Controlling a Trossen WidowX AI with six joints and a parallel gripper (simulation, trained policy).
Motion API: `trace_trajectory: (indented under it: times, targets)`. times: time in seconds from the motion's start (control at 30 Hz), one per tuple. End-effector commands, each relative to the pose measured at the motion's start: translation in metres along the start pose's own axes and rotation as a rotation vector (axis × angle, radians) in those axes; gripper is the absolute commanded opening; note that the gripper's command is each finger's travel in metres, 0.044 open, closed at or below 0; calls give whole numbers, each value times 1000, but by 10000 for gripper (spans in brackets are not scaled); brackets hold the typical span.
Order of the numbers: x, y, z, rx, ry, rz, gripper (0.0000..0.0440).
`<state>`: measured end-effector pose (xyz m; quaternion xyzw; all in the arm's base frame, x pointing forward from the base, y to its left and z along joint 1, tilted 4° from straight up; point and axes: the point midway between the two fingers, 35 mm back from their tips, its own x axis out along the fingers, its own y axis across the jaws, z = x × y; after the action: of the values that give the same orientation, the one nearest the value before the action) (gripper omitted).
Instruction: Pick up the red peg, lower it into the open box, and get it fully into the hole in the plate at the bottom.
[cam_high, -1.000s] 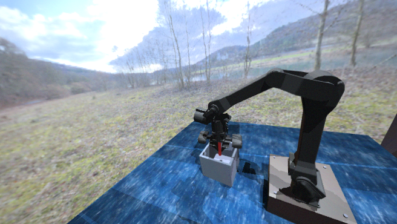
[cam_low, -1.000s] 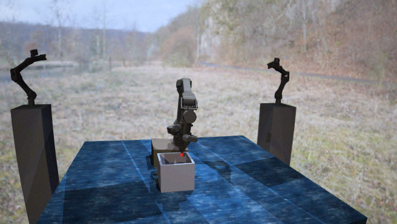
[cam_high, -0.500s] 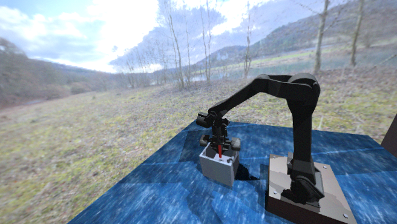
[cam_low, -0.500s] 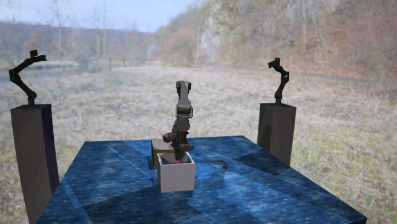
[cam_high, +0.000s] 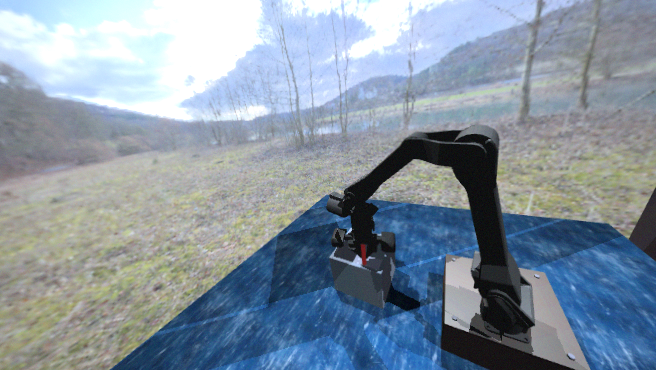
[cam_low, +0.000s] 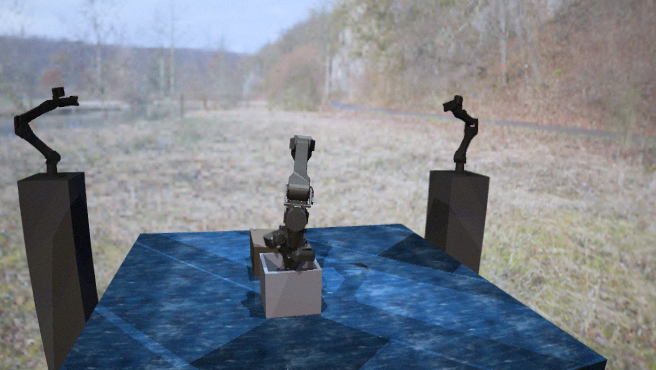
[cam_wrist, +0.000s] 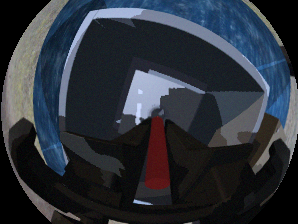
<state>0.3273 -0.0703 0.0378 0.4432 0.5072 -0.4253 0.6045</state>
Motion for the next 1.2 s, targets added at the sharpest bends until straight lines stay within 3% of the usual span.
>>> trace_trajectory:
  times: [0.0,0.1,0.3,0.4,0.5,1.17]
  targets:
    - [12,-2,0,-16,10,-17,0]
    - [17,-2,2,-27,10,-27,11]
    - [26,-2,2,-44,19,-53,112]
    - [26,0,-3,-40,51,-51,116]
    - [22,3,0,-38,80,-40,156]
    - [-1,13,15,5,260,15,195]
